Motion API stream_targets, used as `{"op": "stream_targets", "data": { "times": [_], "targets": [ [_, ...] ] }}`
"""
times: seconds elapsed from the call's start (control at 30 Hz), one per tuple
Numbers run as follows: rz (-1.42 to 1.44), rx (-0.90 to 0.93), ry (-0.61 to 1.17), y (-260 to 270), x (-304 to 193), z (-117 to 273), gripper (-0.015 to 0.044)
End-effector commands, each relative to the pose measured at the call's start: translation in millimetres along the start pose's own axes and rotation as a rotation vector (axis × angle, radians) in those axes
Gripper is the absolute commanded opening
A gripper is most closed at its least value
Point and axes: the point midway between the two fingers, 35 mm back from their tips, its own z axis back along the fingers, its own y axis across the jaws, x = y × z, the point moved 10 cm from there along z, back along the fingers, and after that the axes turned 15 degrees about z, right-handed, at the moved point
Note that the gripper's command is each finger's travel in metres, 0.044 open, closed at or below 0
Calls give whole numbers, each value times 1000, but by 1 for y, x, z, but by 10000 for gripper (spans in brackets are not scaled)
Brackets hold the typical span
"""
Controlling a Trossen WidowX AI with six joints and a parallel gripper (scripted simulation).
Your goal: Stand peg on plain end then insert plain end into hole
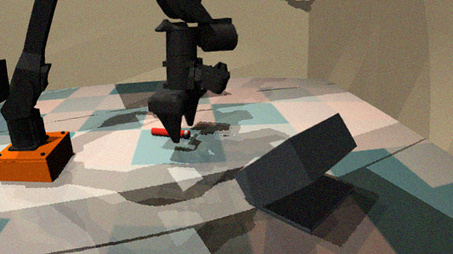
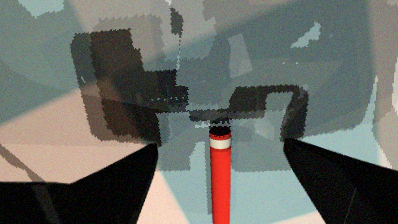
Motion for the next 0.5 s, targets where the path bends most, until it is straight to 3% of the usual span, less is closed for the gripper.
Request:
{"op": "stream_targets", "data": {
  "times": [0.0, 0.3, 0.47],
  "targets": [
    [-2, 2, 2, 0, 0, -2, 361],
    [-2, 2, 2, 0, 0, -2, 125],
    [-2, 2, 2, 0, 0, -2, 110]
  ]
}}
